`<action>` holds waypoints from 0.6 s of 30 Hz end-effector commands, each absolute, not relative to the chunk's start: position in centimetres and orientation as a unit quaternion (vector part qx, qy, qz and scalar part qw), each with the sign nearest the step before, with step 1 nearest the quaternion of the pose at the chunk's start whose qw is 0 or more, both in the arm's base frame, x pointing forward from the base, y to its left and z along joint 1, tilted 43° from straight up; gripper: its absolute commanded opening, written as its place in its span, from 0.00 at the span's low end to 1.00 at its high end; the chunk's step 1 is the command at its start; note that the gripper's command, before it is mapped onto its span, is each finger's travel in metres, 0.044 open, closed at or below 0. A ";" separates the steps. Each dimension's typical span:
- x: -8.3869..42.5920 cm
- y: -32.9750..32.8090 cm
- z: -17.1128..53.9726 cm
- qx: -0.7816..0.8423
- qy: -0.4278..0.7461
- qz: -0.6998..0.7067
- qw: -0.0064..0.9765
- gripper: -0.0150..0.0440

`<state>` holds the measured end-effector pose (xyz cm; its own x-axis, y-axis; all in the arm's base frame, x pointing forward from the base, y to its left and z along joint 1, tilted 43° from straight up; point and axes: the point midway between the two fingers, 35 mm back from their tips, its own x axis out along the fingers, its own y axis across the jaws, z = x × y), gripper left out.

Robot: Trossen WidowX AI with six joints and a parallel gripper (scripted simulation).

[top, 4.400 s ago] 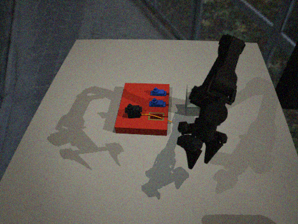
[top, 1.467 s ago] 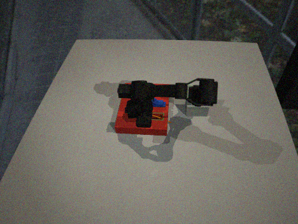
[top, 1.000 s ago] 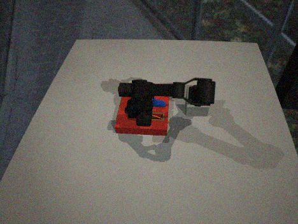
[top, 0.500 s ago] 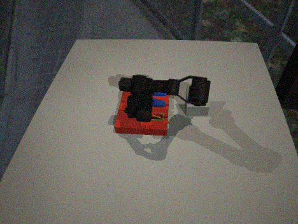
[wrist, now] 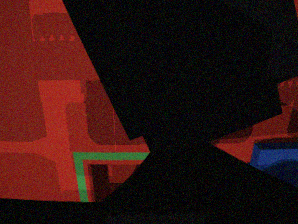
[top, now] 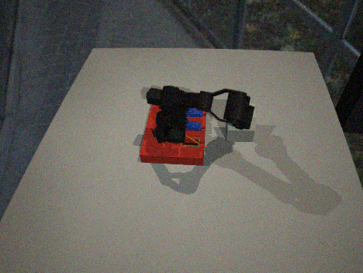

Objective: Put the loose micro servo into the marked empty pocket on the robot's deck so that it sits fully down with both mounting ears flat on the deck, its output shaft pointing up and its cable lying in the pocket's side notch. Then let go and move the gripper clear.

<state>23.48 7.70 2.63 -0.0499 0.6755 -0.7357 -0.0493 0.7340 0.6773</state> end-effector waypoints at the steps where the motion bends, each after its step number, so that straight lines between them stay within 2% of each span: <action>1: 23.4 7.0 1.9 0.232 0.671 0.278 0.647 0.25; 18: 23.2 5.7 0.6 0.234 0.671 0.280 0.646 0.25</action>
<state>23.30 5.89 0.97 -0.0496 0.6794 -0.7321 -0.0479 0.7306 0.6812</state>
